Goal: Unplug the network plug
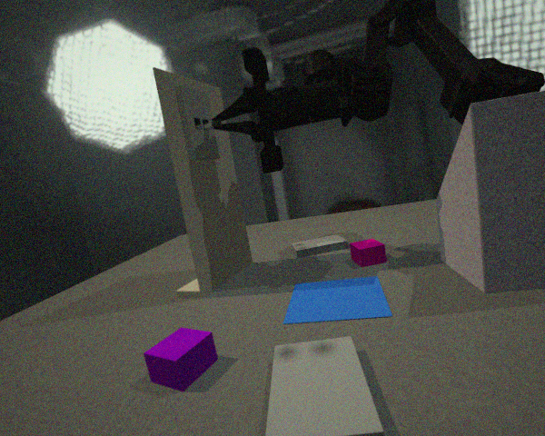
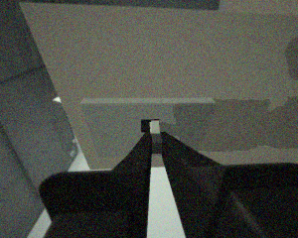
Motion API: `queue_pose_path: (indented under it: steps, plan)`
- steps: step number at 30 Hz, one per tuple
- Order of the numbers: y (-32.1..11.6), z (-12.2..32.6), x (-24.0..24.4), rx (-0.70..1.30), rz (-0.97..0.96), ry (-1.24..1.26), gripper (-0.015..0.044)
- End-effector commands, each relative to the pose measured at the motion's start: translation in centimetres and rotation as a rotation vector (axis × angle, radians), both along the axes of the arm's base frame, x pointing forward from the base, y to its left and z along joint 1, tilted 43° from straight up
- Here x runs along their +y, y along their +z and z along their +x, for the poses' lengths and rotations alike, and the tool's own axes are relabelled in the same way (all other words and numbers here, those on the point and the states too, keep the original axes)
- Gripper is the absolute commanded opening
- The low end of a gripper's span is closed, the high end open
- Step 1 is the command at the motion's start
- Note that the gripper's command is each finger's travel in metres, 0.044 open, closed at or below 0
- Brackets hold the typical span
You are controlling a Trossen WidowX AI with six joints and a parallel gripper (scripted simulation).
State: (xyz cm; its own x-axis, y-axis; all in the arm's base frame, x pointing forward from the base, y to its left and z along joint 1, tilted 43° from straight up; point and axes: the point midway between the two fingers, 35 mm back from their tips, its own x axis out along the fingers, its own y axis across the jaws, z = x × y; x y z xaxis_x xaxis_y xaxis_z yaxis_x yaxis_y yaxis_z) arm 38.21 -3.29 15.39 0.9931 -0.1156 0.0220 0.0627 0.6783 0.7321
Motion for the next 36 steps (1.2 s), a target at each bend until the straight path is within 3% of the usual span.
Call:
queue_pose_path:
  steps: [1, 36]
  plan:
    - [-0.1, -0.4, 0.1, 0.000, 0.005, -0.001, 0.0000]
    - [-0.7, -2.4, 0.9, 0.001, 0.006, -0.001, 0.0000]
